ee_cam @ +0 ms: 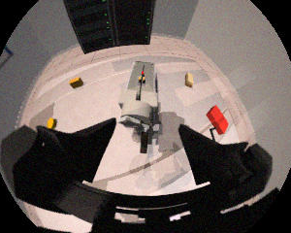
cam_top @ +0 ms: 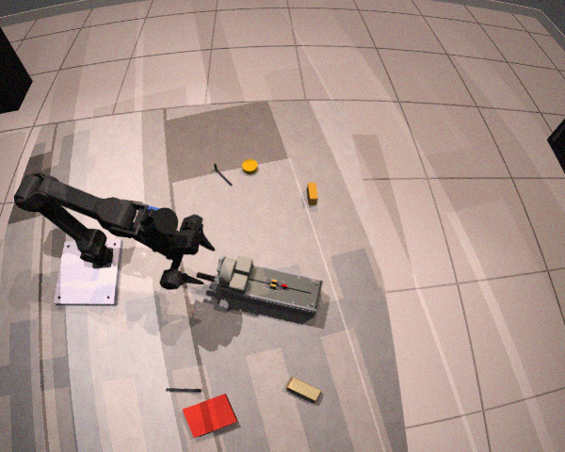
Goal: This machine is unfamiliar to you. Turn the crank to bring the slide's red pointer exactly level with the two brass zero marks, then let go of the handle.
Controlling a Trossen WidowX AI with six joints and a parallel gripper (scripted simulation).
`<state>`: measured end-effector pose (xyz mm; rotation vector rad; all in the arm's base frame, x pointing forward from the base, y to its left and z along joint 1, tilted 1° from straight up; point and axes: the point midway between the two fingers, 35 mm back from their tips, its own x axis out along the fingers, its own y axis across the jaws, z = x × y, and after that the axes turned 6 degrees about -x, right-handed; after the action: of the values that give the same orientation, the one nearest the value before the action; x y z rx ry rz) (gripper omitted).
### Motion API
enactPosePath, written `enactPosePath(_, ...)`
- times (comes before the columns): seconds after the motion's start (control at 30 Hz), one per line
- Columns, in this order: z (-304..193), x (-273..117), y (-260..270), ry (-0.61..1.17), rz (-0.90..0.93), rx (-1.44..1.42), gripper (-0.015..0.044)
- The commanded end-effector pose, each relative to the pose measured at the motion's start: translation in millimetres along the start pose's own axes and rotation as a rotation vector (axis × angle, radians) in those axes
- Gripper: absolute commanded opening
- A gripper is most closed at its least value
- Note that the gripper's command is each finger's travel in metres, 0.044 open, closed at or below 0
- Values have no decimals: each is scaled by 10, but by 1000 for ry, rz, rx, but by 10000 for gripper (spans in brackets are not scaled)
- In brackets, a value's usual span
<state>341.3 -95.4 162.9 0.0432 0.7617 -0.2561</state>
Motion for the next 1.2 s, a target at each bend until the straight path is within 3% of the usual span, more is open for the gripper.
enactPosePath(0.0, -164, 144, 7, 18, -5, -6, 440)
enactPosePath(1.17, -645, 585, 51, 19, -5, -6, 440)
